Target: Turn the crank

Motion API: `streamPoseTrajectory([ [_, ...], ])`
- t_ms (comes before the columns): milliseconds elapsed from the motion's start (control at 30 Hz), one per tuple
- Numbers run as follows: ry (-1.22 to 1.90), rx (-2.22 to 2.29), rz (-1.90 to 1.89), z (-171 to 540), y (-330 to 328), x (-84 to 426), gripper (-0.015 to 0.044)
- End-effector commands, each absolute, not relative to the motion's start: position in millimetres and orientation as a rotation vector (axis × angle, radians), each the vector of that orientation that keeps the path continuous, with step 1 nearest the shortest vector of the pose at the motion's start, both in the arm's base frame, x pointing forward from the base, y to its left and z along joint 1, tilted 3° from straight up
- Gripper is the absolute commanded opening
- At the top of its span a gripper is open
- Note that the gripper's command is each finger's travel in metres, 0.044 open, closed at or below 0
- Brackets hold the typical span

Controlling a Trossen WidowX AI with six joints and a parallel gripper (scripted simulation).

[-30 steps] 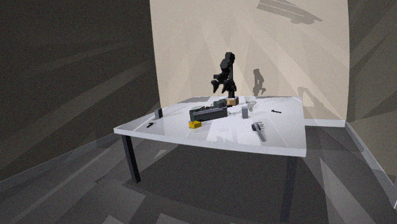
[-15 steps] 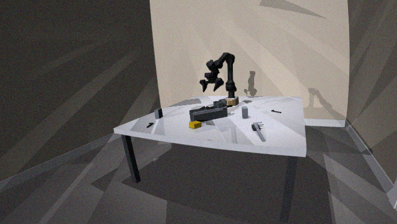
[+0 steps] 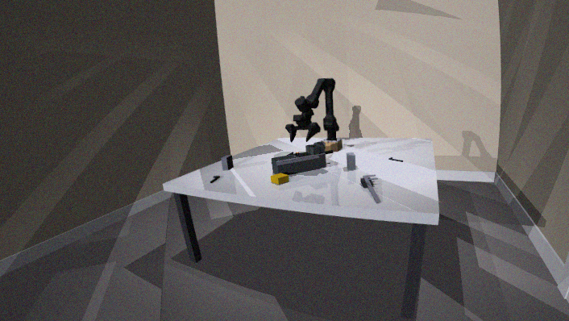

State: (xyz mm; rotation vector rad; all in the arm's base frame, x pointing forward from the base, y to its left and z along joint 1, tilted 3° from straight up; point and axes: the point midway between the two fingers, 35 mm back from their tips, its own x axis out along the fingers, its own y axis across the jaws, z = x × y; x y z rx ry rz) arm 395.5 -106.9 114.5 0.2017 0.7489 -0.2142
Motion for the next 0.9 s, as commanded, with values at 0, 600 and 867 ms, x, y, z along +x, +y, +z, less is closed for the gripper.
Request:
streamPoseTrajectory([
  [0,0.738,0.196,-0.209,114.3,-106.8,397.2,0.0440],
  [600,0.737,0.202,-0.213,146.4,-109.3,396.4,0.0440],
  [867,0.760,0.228,-0.240,167.3,-101.6,392.9,0.0440],
])
